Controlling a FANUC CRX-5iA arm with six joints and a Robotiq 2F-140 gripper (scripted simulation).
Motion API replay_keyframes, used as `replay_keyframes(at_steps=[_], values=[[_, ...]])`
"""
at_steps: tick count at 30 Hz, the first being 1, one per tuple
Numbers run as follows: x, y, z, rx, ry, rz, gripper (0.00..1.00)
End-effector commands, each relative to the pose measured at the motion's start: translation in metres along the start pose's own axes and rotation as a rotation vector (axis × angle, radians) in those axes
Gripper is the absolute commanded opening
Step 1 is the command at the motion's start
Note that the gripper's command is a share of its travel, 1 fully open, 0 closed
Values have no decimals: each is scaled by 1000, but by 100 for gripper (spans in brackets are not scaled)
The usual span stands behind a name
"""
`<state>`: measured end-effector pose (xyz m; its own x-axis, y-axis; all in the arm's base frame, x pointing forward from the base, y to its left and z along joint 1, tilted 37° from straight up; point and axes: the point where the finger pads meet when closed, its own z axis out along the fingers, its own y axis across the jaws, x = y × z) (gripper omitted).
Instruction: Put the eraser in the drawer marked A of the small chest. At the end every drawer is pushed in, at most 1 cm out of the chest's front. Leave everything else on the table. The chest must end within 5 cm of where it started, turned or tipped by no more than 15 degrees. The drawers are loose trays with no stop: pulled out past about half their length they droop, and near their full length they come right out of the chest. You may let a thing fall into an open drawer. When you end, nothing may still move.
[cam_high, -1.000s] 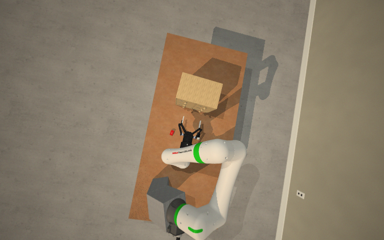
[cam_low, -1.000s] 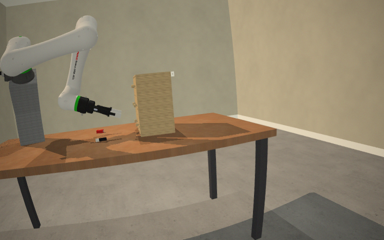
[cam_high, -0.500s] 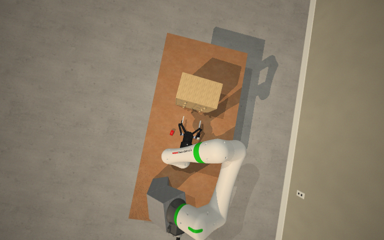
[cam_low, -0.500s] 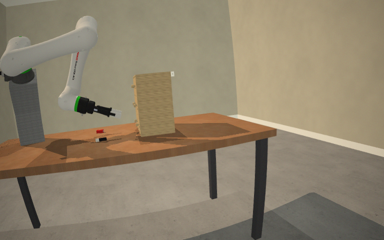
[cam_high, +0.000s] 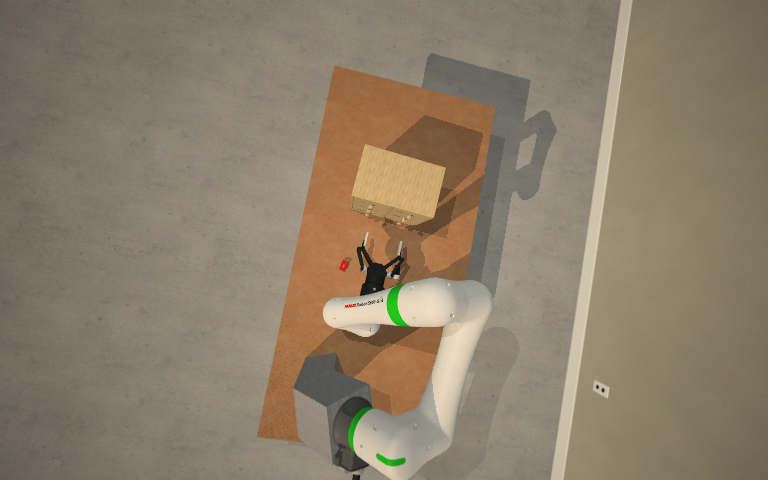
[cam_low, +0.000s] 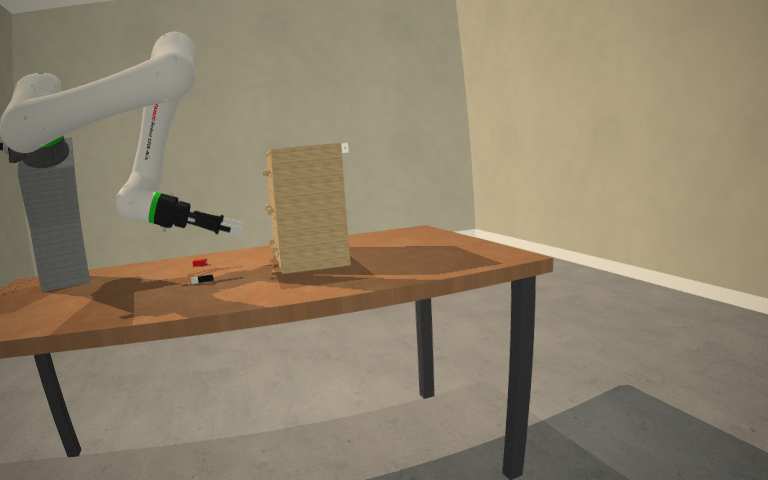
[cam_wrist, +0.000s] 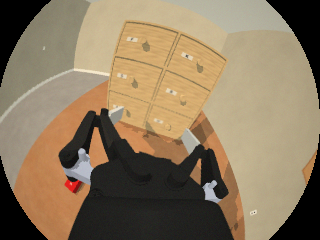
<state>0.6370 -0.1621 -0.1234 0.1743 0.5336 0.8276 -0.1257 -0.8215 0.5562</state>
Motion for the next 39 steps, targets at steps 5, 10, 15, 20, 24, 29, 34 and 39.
replay_keyframes(at_steps=[5,10,15,20,24,29,34,39], values=[[0,0,0,0,0,0,100],[0,0,0,0,0,0,100],[0,0,0,0,0,0,100],[0,0,0,0,0,0,100],[0,0,0,0,0,0,100],[0,0,0,0,0,0,100],[0,0,0,0,0,0,100],[9,0,-3,0,0,0,100]])
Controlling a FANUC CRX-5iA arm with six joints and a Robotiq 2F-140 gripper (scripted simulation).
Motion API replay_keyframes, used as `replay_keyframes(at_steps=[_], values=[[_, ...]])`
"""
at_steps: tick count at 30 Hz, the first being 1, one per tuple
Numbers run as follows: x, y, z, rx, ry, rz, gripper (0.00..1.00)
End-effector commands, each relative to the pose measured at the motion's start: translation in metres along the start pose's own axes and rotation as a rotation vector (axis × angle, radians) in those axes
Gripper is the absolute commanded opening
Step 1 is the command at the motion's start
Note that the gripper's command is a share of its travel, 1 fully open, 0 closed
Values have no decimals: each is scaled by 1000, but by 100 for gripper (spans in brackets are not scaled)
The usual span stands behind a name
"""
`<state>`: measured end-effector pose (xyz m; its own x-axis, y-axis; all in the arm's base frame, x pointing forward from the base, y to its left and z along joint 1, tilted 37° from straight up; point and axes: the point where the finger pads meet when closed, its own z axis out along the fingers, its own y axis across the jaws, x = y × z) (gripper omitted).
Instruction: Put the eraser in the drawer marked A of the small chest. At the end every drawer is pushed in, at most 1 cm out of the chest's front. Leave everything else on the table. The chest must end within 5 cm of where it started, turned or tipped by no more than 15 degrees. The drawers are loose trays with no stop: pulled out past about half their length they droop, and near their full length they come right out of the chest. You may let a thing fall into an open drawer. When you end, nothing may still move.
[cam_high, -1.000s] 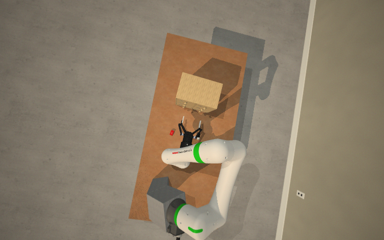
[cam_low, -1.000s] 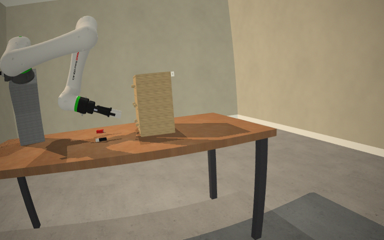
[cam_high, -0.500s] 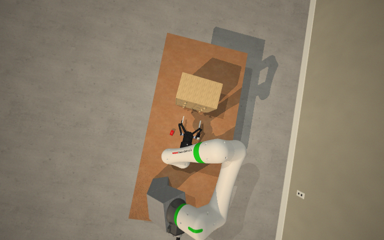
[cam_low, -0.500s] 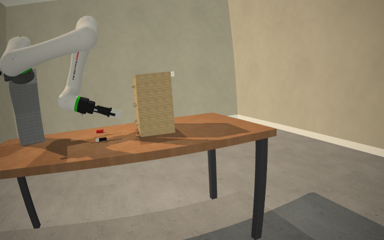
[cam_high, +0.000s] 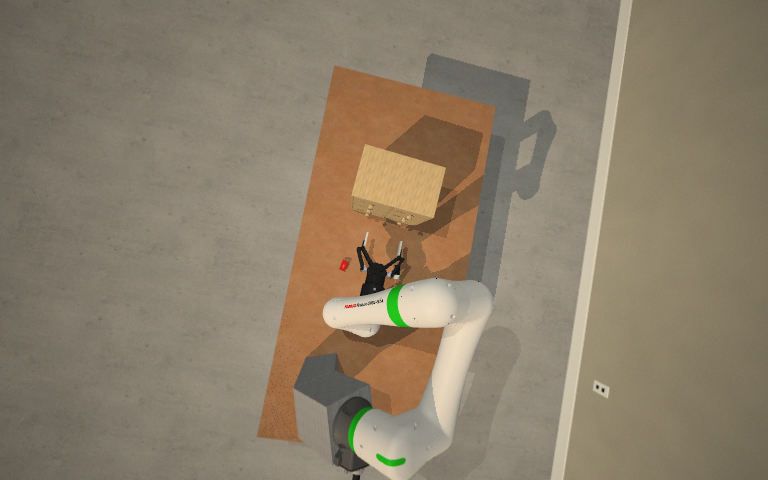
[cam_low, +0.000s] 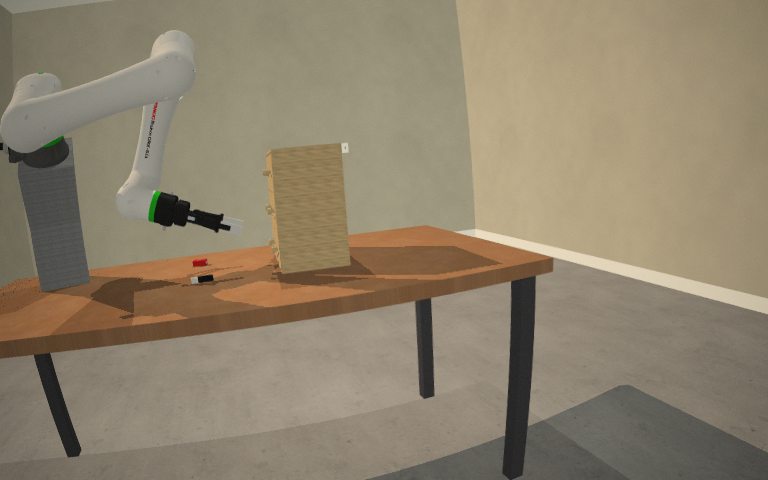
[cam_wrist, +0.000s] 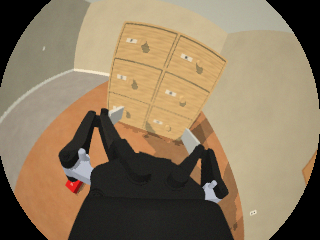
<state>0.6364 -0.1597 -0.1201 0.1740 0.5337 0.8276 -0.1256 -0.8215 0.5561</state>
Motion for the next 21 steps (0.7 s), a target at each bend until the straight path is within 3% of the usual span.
replay_keyframes(at_steps=[1,7,16,21], values=[[9,0,-3,0,0,0,100],[31,0,-11,0,0,0,100],[36,-1,-13,2,-1,2,100],[36,-24,-6,70,-26,61,100]])
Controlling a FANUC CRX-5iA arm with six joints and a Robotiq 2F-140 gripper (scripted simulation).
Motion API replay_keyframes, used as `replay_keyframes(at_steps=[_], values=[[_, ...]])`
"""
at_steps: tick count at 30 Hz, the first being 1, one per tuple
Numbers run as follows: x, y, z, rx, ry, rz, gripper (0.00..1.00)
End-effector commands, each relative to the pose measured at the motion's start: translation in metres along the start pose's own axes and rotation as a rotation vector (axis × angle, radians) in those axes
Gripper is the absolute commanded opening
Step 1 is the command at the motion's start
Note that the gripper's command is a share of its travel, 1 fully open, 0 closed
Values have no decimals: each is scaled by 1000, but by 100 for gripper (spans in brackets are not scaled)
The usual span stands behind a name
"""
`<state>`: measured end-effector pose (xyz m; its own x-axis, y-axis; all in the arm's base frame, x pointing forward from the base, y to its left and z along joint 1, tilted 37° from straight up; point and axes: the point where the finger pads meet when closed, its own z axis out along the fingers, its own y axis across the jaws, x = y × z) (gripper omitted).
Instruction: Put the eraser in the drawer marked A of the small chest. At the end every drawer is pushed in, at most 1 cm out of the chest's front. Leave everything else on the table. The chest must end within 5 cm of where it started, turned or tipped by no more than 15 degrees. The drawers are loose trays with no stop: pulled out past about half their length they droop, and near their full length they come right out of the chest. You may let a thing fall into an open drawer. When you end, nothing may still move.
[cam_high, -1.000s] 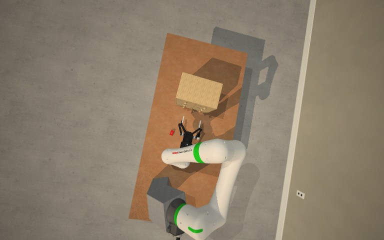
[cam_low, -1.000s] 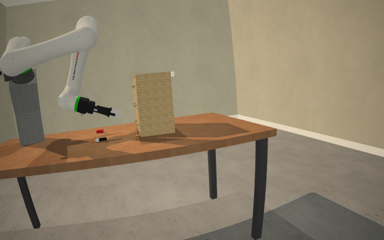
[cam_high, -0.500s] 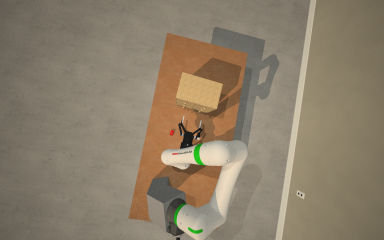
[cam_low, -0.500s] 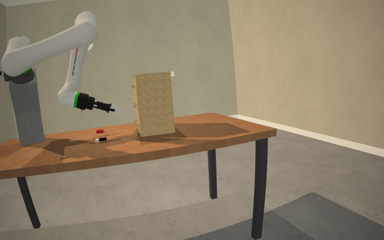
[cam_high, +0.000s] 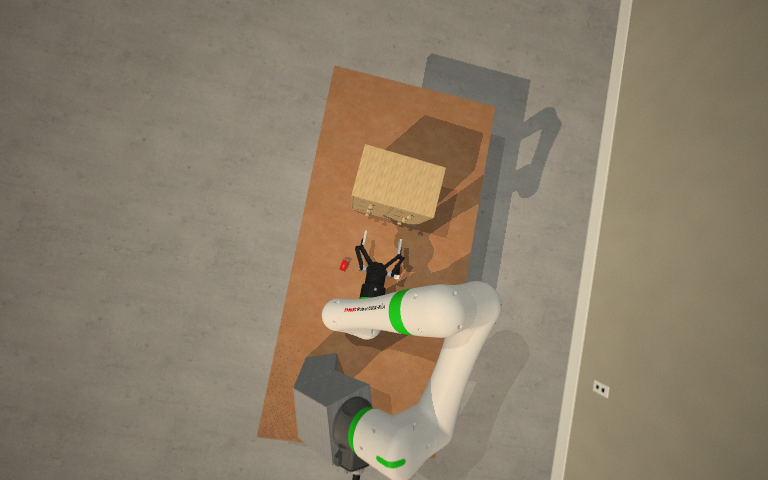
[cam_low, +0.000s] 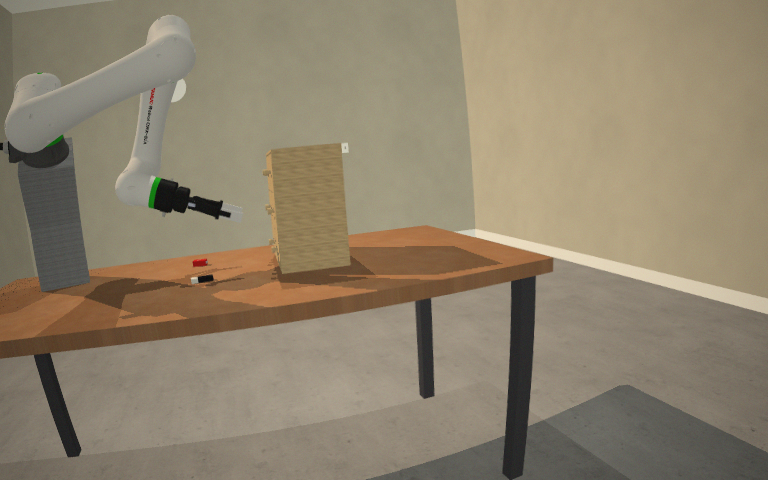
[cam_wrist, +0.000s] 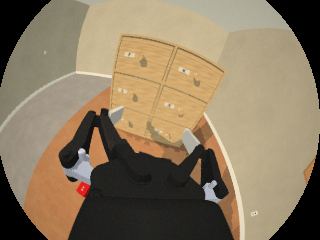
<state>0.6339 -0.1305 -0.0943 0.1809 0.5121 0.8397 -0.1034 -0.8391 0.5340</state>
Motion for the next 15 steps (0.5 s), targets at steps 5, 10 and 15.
replay_keyframes(at_steps=[5,10,15], values=[[0,-52,14,151,-65,124,100],[3,-129,16,366,-198,272,100],[5,-171,6,485,-303,336,100]])
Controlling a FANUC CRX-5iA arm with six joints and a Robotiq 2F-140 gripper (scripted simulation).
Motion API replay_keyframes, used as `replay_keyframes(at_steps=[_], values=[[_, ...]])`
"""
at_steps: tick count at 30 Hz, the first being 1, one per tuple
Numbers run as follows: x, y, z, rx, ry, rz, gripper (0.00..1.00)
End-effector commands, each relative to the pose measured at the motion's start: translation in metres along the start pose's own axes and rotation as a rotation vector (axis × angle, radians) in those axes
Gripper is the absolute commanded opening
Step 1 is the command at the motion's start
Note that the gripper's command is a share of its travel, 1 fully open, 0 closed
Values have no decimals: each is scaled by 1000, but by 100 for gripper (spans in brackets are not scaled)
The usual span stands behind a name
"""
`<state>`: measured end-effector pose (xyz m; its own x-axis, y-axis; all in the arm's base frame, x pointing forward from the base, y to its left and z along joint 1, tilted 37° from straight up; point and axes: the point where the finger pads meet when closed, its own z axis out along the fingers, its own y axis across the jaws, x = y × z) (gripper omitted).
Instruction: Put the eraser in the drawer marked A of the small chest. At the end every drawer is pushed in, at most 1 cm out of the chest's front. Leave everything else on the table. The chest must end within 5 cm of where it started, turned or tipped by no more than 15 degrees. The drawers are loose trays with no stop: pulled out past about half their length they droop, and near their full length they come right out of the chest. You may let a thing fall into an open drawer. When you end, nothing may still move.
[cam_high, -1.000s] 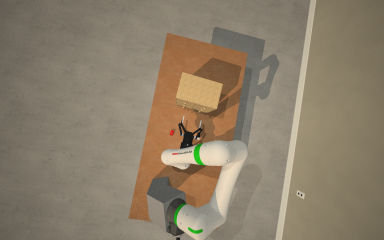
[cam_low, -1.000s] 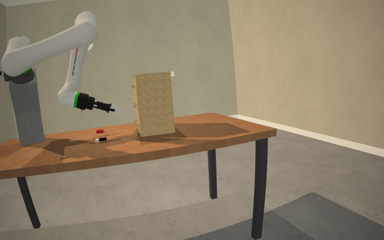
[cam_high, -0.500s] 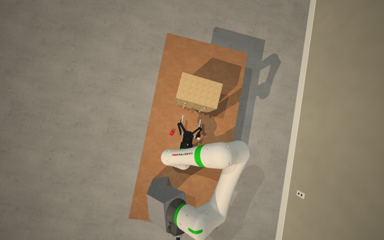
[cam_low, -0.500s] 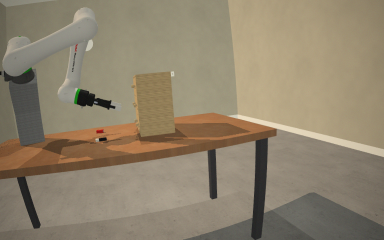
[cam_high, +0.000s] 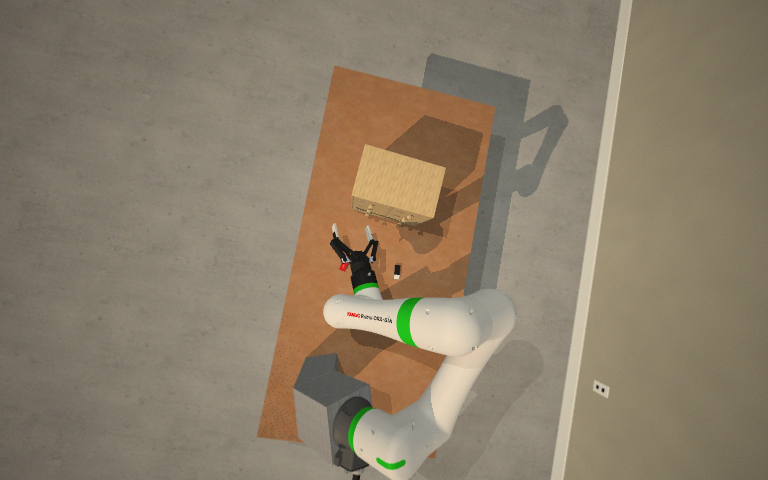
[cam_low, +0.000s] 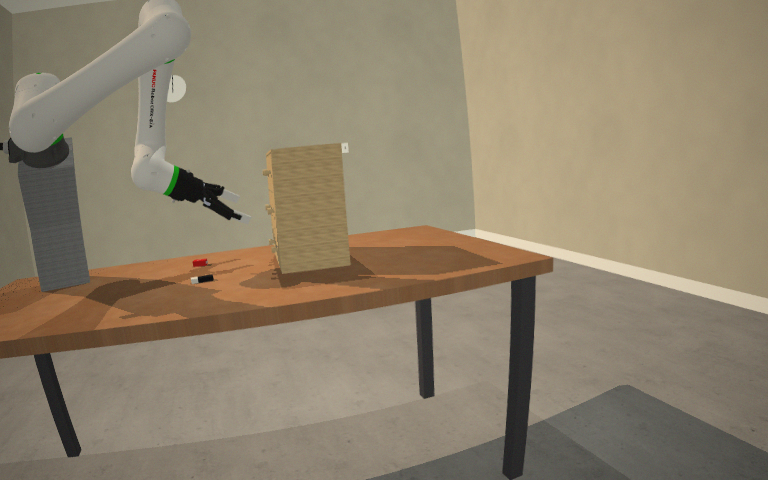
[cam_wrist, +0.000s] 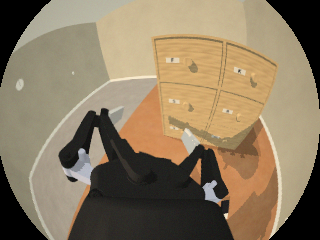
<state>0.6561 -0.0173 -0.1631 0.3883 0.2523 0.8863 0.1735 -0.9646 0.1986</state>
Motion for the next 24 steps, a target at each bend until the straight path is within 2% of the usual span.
replay_keyframes(at_steps=[1,2,3,4,5,7,9,10,12,13,15,16,18,21,22,24], values=[[-14,-55,12,161,-163,105,100],[-14,-55,12,161,-163,105,100],[-20,-75,9,207,-233,131,100],[-20,-75,9,207,-233,131,100],[-27,-92,3,244,-309,152,100],[-27,-92,3,244,-309,152,100],[-41,-117,-15,288,-467,176,100],[-41,-117,-15,289,-470,176,100],[-53,-127,-40,276,-584,170,100],[-53,-127,-40,284,-620,174,100],[-59,-119,-67,236,-701,154,100],[-59,-119,-67,235,-738,155,100],[-58,-97,-94,167,-800,131,100],[-54,-82,-106,106,-882,113,100],[-48,-67,-118,68,-895,103,100],[-48,-67,-118,68,-895,103,100]])
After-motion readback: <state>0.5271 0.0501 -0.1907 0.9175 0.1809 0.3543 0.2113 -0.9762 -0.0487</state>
